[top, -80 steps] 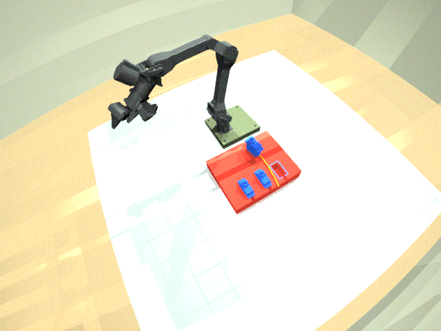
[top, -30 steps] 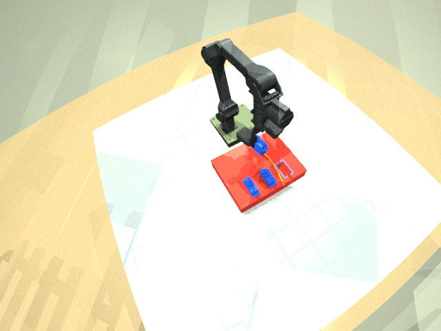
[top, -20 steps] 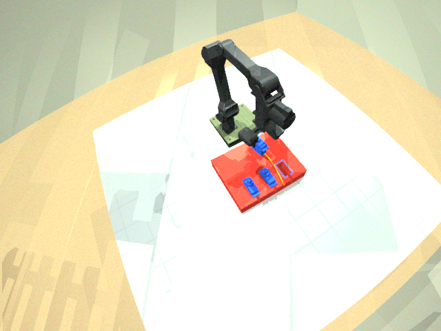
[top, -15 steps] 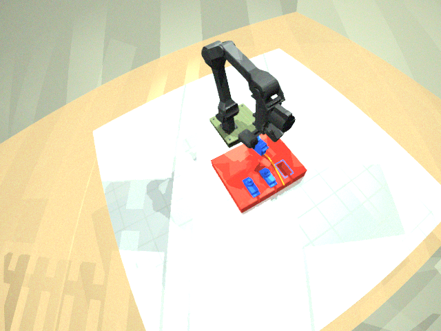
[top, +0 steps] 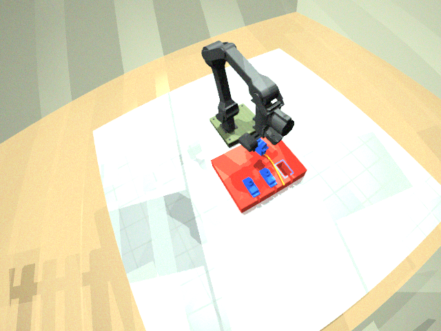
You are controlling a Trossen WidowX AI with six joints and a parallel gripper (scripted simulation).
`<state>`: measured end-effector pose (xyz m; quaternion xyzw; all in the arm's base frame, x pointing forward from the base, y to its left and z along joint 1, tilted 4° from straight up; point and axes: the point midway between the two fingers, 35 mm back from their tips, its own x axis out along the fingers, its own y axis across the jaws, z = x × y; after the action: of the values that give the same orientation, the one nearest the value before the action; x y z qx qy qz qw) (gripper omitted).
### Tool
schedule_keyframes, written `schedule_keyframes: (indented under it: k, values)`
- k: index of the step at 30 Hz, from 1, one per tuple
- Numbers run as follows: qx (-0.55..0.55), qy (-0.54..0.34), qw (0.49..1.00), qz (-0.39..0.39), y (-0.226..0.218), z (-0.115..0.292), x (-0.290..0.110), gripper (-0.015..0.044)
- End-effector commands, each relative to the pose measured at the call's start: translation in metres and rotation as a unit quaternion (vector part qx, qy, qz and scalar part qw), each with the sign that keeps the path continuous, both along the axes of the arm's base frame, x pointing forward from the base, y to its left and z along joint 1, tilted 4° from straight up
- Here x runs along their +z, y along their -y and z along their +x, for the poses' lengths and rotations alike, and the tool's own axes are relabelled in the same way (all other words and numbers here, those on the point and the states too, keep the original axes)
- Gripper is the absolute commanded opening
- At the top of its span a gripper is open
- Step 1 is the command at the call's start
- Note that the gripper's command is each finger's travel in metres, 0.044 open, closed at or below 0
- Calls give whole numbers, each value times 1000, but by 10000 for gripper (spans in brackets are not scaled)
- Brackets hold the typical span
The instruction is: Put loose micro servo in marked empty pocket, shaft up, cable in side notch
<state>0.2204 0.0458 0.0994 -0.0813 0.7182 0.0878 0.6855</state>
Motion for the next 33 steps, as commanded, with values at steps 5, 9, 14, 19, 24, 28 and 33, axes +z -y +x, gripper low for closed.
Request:
schedule_keyframes:
  k: [5, 9, 14, 19, 24, 28, 33]
  values:
    - [-1, -3, 1000, 1, 0, -2, -7, 335]
    - [-1, -3, 1000, 1, 0, -2, -7, 230]
    - [-1, -3, 1000, 1, 0, -2, -7, 99]
    - [-1, -3, 1000, 1, 0, -2, -7, 65]
    - [-1, -3, 1000, 1, 0, -1, 3, 0]
    - [-1, -3, 1000, 1, 1, -5, 19, 0]
    - [-1, -4, 1000, 1, 2, -9, 23, 0]
